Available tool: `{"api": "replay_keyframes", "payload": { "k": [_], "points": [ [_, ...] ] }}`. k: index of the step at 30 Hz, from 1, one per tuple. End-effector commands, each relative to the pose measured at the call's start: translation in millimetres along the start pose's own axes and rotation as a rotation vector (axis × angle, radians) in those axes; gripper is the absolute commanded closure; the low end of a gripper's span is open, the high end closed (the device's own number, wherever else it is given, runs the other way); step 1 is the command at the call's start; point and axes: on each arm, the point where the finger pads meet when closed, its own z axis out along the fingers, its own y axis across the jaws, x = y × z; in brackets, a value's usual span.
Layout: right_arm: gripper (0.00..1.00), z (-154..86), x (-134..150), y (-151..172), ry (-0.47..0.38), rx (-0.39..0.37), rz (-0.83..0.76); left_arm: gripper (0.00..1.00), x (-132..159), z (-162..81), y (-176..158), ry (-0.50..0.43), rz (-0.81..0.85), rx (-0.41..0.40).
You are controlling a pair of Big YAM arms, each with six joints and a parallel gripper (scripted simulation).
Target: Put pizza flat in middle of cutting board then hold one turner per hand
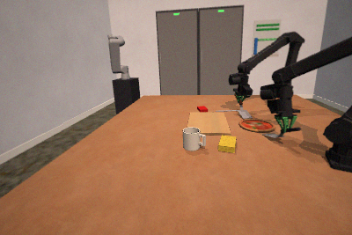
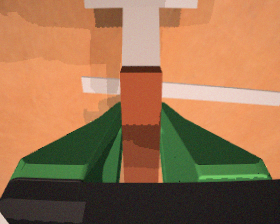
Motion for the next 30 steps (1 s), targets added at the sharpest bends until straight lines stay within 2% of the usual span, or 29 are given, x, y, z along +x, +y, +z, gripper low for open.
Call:
{"api": "replay_keyframes", "payload": {
  "k": [1,2,3,4,5,7,8,9,14,18,24,26,30],
  "points": [
    [0.94,-7.8,2.2,-20.9,-0.014,0.051,0.035,0.94,-7.0,1.5,4.2,-0.023,-0.016,-0.011],
    [0.94,-0.2,2.0,-11.1,-0.011,0.035,0.032,0.94,-7.5,4.8,3.9,-0.015,-0.014,-0.006],
    [0.94,-0.7,2.3,-11.6,-0.012,0.041,0.033,0.94,-13.1,-11.2,10.3,-0.041,-0.015,-0.023],
    [0.94,-10.8,4.2,-17.7,-0.015,0.059,0.03,0.94,-16.7,-21.8,14.7,-0.066,-0.02,-0.039],
    [0.94,-20.0,4.2,-26.0,-0.012,0.078,0.032,0.94,-16.3,-20.9,13.9,-0.06,-0.02,-0.037],
    [0.94,-20.0,4.2,-26.0,-0.012,0.078,0.032,0.94,-16.3,-20.9,13.9,-0.06,-0.02,-0.037],
    [0.94,-20.7,2.8,-24.6,-0.012,0.071,0.023,0.94,-9.0,-9.3,7.2,-0.041,-0.012,-0.025],
    [0.94,-21.3,4.1,-25.7,-0.012,0.073,0.029,0.94,-7.1,-7.4,5.6,-0.04,-0.016,-0.024],
    [0.94,-17.3,-12.9,-24.8,-0.012,0.057,0.015,0.94,-6.8,-7.1,5.3,-0.039,-0.016,-0.023],
    [0.94,-23.2,-15.8,-25.4,-0.01,0.07,0.019,0.94,-6.5,-6.9,5.1,-0.039,-0.016,-0.023],
    [0.94,-19.7,-17.8,-25.2,-0.012,0.057,0.014,0.94,-6.4,-6.8,5.0,-0.039,-0.016,-0.023],
    [0.94,-29.1,-22.1,-26.0,-0.02,0.079,0.024,0.94,-6.2,-6.7,4.9,-0.038,-0.016,-0.022],
    [0.94,-22.4,-30.3,-25.0,-0.017,0.057,0.014,0.94,-6.0,-6.5,4.7,-0.038,-0.016,-0.022]
  ]
}}
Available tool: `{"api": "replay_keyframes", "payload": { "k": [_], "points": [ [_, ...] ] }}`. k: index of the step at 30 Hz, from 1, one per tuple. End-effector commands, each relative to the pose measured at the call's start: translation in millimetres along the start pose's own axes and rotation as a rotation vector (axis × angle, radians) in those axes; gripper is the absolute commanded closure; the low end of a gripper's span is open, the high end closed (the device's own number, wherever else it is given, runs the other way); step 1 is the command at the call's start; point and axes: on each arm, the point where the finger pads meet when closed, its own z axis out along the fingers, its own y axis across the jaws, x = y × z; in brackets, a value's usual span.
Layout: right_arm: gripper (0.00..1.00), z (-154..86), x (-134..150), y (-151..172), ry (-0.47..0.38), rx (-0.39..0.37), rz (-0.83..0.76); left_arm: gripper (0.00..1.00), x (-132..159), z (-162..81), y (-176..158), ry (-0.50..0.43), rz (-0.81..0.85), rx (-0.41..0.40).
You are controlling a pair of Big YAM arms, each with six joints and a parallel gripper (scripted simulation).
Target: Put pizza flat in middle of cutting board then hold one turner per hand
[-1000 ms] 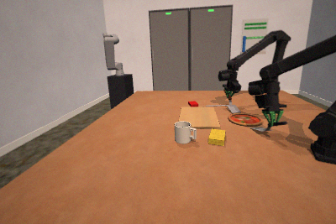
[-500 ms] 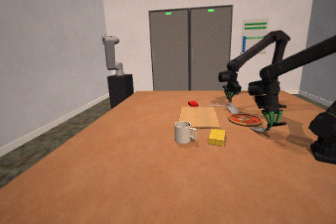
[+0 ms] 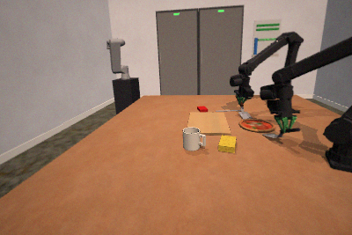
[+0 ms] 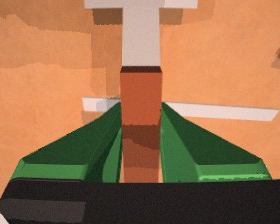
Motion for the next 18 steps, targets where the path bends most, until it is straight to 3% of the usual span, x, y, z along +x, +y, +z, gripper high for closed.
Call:
{"api": "replay_keyframes", "payload": {
  "k": [1,18],
  "points": [
    [0.94,-22.6,-9.8,-23.2,-0.015,0.052,0.013,0.94,-3.6,-8.4,3.5,-0.029,-0.014,-0.017],
    [0.94,-32.9,-27.1,-24.1,-0.026,0.067,0.017,0.94,-2.7,-7.7,2.8,-0.028,-0.014,-0.016]
  ]
}}
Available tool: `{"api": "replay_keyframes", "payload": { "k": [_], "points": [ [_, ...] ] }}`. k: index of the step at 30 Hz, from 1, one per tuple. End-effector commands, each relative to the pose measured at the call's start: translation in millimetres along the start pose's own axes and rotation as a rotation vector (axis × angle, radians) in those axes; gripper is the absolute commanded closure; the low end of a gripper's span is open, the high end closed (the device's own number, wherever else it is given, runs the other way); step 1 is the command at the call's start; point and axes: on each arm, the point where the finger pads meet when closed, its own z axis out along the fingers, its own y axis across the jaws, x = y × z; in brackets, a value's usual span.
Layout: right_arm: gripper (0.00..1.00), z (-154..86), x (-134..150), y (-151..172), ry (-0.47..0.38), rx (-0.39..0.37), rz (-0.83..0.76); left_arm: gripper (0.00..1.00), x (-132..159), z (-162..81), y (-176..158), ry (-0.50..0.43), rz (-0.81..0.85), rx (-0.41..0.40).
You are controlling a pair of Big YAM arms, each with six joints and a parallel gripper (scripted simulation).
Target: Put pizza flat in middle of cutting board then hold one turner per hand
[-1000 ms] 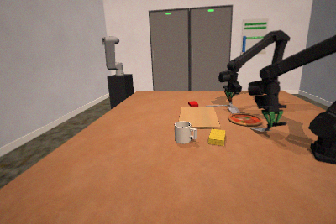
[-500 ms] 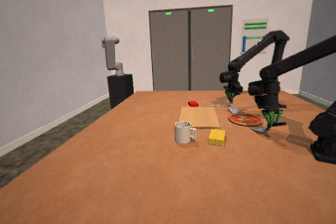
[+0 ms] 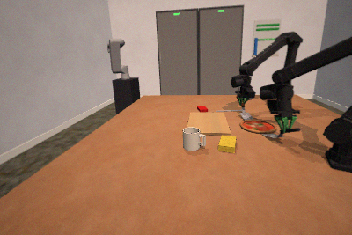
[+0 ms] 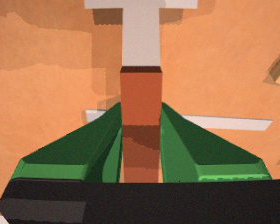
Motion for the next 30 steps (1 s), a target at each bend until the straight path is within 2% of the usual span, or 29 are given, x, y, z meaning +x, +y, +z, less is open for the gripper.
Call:
{"api": "replay_keyframes", "payload": {
  "k": [1,5,21,23,27,30],
  "points": [
    [0.94,-24.7,-11.9,-25.3,-0.024,0.062,0.014,0.94,-2.7,-7.7,2.8,-0.028,-0.014,-0.016],
    [0.94,-32.7,-13.6,-24.6,-0.028,0.075,0.022,0.94,-2.5,-7.5,2.6,-0.028,-0.014,-0.015],
    [0.94,-31.1,-32.3,-24.1,-0.03,0.058,0.017,0.94,-4.2,-9.8,3.8,-0.037,-0.015,-0.02],
    [0.94,-36.8,-33.6,-24.4,-0.032,0.072,0.022,0.94,-4.5,-10.1,3.9,-0.038,-0.015,-0.02],
    [0.94,-33.7,-37.5,-28.5,-0.036,0.08,0.015,0.94,-4.6,-10.2,4.0,-0.038,-0.015,-0.021],
    [0.94,-32.7,-42.0,-24.1,-0.029,0.057,0.014,0.94,-5.0,-10.9,4.3,-0.041,-0.015,-0.022]
  ]
}}
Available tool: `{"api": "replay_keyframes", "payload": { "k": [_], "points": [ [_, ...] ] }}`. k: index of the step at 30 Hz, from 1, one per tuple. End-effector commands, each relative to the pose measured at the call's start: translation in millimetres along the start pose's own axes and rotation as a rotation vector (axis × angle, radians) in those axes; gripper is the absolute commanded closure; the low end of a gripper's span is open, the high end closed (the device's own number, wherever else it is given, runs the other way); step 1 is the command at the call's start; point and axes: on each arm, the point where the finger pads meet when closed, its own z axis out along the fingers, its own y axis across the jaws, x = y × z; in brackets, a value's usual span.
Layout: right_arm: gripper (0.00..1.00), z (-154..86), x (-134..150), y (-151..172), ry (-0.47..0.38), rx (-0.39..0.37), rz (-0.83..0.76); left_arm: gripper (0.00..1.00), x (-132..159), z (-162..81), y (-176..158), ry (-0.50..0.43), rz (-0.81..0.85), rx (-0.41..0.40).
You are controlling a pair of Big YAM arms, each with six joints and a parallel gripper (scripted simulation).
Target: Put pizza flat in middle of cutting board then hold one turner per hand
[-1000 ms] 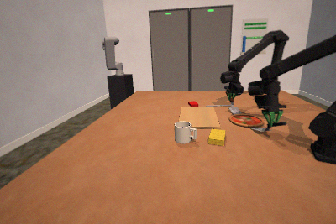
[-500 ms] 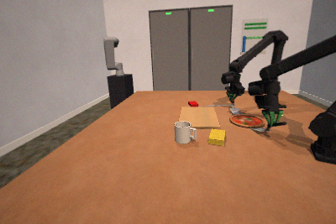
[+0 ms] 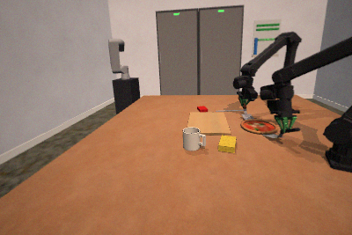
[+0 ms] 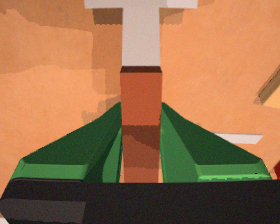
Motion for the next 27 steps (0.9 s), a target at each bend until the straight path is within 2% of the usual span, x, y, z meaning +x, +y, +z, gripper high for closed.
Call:
{"api": "replay_keyframes", "payload": {
  "k": [1,14,16,18,27],
  "points": [
    [0.94,-26.7,-15.7,-25.7,-0.032,0.068,0.014,0.94,-5.3,-11.2,4.4,-0.042,-0.015,-0.022],
    [0.94,-28.9,-27.7,-27.3,-0.036,0.074,0.011,0.94,-6.4,-12.6,5.1,-0.047,-0.015,-0.025],
    [0.94,-38.2,-27.2,-23.1,-0.035,0.078,0.02,0.94,-6.7,-12.9,5.4,-0.048,-0.015,-0.026],
    [0.94,-30.7,-34.2,-26.0,-0.036,0.072,0.014,0.94,-7.0,-13.2,5.5,-0.049,-0.015,-0.026],
    [0.94,-33.7,-42.8,-22.5,-0.032,0.059,0.014,0.94,-8.0,-14.2,6.1,-0.053,-0.015,-0.028]
  ]
}}
